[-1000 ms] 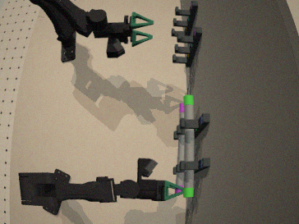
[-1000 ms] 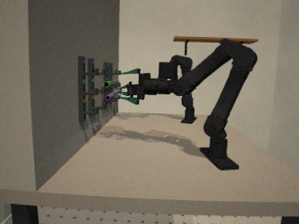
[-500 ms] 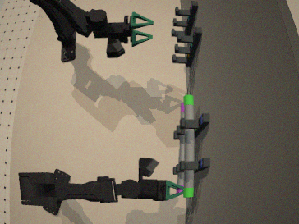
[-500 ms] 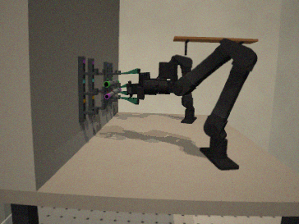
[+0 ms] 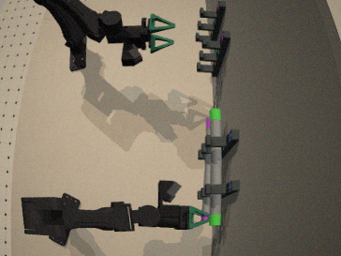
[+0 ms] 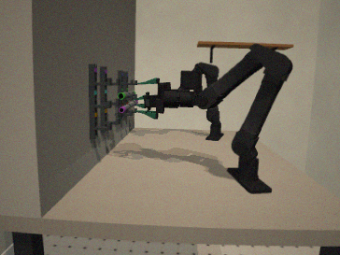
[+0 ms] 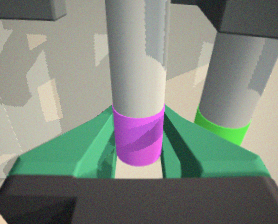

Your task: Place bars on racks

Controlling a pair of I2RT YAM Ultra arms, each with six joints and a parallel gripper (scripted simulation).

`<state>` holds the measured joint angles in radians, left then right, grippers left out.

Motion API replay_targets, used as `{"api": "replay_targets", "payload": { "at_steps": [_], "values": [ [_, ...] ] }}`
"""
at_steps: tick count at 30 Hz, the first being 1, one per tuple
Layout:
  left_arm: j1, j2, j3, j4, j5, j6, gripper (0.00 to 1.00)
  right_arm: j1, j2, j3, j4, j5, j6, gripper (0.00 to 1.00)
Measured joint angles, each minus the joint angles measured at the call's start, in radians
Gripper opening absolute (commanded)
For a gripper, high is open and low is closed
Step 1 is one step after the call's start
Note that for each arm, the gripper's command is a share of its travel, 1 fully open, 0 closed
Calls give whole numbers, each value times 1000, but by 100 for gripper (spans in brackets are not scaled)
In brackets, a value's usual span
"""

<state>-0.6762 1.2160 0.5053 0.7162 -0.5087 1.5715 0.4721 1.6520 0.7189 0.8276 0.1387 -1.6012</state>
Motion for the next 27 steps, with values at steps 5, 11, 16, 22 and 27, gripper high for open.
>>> {"api": "replay_targets", "payload": {
  "at_steps": [5,11,16,22,27],
  "values": [
    [0,0,0,0,0,0,100,0,0,0,0,2,0,0],
    [0,0,0,0,0,0,100,6,0,0,0,4,0,0],
    [0,0,0,0,0,0,100,8,0,0,0,5,0,0],
    [0,0,0,0,0,0,100,11,0,0,0,8,0,0],
    [0,0,0,0,0,0,100,13,-6,-5,0,10,0,0]
  ]
}}
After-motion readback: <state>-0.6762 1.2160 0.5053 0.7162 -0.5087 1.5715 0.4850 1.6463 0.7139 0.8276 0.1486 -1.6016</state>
